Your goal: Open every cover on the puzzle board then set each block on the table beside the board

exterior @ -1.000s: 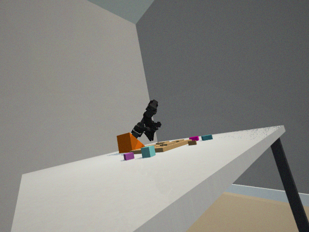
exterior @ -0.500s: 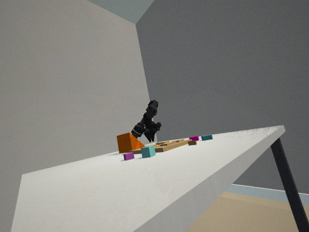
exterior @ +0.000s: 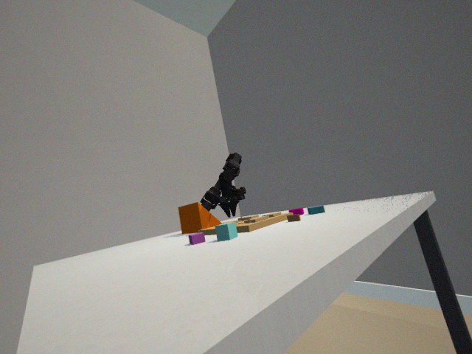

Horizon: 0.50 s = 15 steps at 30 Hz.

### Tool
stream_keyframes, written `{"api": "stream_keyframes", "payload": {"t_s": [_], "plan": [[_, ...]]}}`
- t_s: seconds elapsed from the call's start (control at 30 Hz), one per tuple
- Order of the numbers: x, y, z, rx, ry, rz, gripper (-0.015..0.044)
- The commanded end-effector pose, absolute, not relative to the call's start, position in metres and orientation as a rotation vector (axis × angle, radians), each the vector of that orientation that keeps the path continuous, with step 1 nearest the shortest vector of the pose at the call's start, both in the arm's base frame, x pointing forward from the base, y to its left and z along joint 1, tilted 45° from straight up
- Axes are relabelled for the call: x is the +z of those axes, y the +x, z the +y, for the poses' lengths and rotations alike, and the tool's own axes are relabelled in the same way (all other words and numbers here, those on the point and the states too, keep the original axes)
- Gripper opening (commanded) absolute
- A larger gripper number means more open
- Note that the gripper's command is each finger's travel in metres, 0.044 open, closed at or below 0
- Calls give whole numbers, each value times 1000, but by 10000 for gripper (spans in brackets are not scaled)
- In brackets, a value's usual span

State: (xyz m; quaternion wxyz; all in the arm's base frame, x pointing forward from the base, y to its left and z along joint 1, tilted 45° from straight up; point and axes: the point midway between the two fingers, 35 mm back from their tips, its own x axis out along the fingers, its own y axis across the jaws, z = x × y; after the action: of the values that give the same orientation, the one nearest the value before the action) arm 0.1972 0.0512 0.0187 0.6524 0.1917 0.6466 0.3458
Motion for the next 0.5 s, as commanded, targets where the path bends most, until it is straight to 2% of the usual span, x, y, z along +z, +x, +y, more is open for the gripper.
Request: {"api": "stream_keyframes", "payload": {"t_s": [0.0,0.47], "plan": [[19,197,52,739,491,1497,144],[19,197,52,584,648,1583,144]]}}
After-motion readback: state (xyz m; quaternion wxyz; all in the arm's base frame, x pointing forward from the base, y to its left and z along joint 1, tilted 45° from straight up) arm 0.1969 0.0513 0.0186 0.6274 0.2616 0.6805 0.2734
